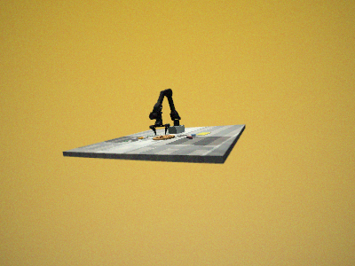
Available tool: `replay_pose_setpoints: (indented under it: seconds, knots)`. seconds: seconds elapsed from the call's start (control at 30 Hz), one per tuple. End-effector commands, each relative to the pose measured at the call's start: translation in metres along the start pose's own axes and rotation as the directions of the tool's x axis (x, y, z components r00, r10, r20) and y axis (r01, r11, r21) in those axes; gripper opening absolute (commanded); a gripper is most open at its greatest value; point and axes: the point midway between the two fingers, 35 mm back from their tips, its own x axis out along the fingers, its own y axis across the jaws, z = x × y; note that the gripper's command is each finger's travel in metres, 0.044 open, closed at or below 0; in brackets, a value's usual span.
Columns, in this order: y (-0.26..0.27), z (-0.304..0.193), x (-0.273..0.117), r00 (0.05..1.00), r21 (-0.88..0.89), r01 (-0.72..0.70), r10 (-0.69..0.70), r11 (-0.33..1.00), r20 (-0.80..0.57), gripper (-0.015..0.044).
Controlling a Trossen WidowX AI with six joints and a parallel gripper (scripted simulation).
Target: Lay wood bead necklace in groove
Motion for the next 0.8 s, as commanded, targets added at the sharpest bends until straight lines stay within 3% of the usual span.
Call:
replay_pose_setpoints:
  seconds: [0.0, 0.27, 0.33, 0.5, 0.67, 0.77]
  knots:
    - [0.0, 0.0, -0.001, 1.0, -0.004, 0.0, 0.0, 1.0, 0.0, 0.044]
    - [0.0, 0.0, -0.001, 1.0, -0.004, 0.0, 0.0, 1.0, 0.0, 0.044]
    - [0.0, 0.002, -0.005, 1.0, -0.054, 0.0, 0.0, 0.999, 0.0, 0.0387]
    - [0.004, 0.009, -0.032, 1.0, -0.368, 0.0, 0.0, 0.93, 0.001, 0.0256]
    - [0.004, 0.01, -0.033, 1.0, -0.379, 0.0, 0.0, 0.925, 0.001, 0.0125]
    - [0.004, 0.01, -0.032, 1.0, -0.379, 0.0, 0.0, 0.925, 0.001, 0.012]
